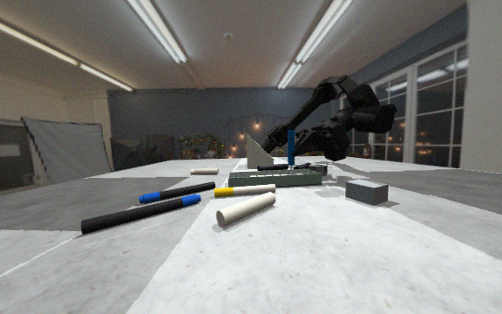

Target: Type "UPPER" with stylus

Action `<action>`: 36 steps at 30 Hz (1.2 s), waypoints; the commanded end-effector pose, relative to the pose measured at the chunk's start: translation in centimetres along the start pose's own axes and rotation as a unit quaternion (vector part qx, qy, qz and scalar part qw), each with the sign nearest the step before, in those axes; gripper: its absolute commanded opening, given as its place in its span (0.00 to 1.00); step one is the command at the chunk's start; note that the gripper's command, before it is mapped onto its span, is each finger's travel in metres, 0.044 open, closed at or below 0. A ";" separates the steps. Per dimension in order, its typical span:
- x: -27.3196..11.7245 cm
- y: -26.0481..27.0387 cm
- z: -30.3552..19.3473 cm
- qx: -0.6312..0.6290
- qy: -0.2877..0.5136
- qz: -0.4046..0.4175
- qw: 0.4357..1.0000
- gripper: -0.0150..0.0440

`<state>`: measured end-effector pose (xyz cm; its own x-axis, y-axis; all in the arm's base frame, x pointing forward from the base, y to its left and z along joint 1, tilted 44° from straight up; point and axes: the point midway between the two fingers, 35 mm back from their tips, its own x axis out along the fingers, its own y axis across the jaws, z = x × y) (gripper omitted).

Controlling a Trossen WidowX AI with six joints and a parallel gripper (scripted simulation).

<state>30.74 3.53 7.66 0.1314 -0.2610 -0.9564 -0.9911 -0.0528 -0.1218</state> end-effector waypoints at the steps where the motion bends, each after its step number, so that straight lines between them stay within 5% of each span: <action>1: -0.5 -0.1 -0.8 0.001 0.001 -0.001 1.000 0.39; 16: -1.6 0.0 -3.0 0.003 0.001 0.001 1.000 0.40; 20: -1.5 0.0 -3.0 0.002 0.001 0.001 1.000 0.32; 22: -1.1 -0.3 -3.3 0.002 0.001 0.001 1.000 0.25; 36: 2.7 -2.1 -5.7 0.002 0.004 -0.003 1.000 0.25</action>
<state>33.07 -2.61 7.41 0.1363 -0.2721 -0.9526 -0.9906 -0.0428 -0.1295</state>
